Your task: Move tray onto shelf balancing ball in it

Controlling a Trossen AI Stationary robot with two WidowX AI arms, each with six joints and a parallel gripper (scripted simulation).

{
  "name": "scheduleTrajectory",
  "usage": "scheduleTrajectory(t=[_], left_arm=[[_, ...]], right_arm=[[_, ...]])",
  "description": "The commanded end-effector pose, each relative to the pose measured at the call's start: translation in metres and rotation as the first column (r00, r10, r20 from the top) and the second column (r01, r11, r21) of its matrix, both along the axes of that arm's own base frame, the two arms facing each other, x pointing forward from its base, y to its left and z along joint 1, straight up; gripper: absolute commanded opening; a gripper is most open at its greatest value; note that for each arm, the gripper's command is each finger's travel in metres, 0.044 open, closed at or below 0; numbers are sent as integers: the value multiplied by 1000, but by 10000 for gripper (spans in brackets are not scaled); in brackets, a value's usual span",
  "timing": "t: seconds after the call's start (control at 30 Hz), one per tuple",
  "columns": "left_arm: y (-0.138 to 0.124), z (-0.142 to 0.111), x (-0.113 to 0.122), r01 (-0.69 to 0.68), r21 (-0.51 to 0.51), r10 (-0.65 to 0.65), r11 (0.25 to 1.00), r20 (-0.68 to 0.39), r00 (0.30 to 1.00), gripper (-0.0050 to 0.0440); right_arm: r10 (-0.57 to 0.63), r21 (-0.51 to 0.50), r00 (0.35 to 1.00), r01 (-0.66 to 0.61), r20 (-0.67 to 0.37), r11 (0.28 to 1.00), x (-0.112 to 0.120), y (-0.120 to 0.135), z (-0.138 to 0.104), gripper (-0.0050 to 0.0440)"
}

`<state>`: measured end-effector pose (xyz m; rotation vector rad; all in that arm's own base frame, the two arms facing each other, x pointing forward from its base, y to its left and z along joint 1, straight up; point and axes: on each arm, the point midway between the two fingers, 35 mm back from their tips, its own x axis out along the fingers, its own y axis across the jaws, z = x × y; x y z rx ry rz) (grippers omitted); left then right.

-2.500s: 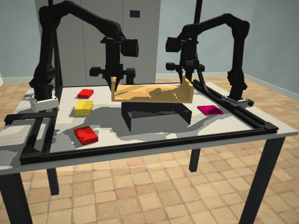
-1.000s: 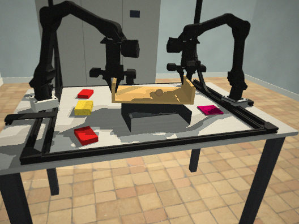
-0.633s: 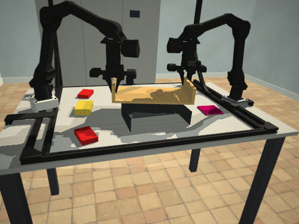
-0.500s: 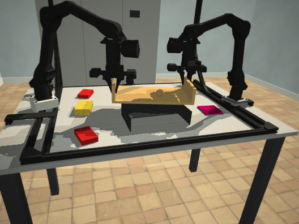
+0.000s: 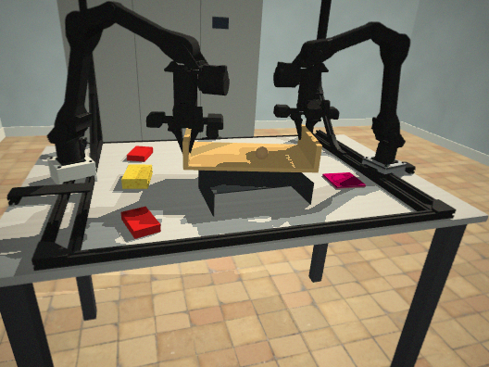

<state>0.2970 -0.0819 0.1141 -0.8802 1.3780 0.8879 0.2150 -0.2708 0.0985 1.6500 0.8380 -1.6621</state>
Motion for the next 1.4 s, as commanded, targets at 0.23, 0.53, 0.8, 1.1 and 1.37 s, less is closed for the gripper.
scheduleTrajectory(t=[0.23,0.53,0.8,1.1,1.37], left_arm=[[4,1,1,-2,-5,2,1000,1,1000,20],[6,2,2,-2,-7,2,1000,-4,1000,20],[9,1,2,-2,-5,2,1000,1,1000,20],[12,1,3,-2,-6,2,1000,-3,1000,20],[15,1,4,-2,-6,2,1000,1,1000,20]], right_arm=[[2,5,1000,-2,2,1000,-2,-4,1,20],[2,5,1000,-2,6,1000,-3,-6,0,20],[2,5,1000,-2,1,1000,-4,-9,1,20],[2,5,1000,-2,6,1000,-6,-12,0,20],[2,5,1000,-2,2,1000,-7,-15,1,20]])
